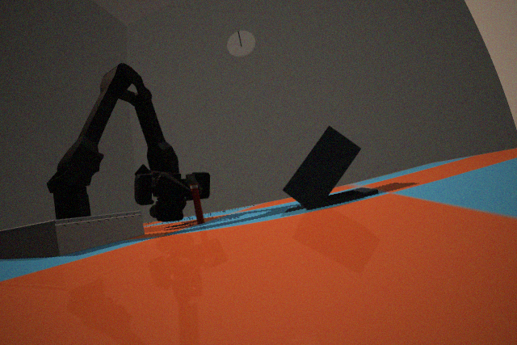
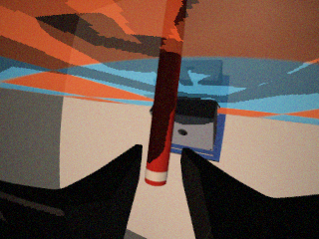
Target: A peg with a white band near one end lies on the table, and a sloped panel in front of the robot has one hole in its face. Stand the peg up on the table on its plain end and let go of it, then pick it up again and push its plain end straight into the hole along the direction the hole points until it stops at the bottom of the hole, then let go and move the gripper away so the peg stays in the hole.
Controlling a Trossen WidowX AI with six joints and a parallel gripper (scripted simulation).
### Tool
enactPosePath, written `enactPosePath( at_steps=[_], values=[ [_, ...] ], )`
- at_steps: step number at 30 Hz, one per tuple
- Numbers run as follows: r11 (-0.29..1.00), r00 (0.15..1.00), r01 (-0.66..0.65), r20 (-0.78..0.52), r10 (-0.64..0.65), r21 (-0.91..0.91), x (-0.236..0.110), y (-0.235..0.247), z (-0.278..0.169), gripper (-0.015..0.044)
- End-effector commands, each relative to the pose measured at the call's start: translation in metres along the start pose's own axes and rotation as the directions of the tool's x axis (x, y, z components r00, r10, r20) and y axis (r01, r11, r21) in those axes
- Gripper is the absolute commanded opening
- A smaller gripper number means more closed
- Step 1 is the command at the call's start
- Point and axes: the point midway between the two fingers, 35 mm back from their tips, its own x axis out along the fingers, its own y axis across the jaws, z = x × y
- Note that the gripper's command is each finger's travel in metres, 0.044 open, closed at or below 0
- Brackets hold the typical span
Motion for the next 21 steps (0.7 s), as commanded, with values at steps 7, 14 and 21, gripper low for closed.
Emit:
enactPosePath(
  at_steps=[7, 14, 21],
  values=[
    [1.000, 1.000, 0.000, 0.000, 0.000, 0.000, 0.0000, 0.0000, 0.0000, 0.0130],
    [1.000, 1.000, 0.000, 0.000, 0.000, 0.000, 0.0000, 0.0000, 0.0000, 0.0130],
    [1.000, 1.000, 0.000, 0.000, 0.000, 0.000, 0.0000, 0.0000, 0.0000, 0.0288]
  ],
)
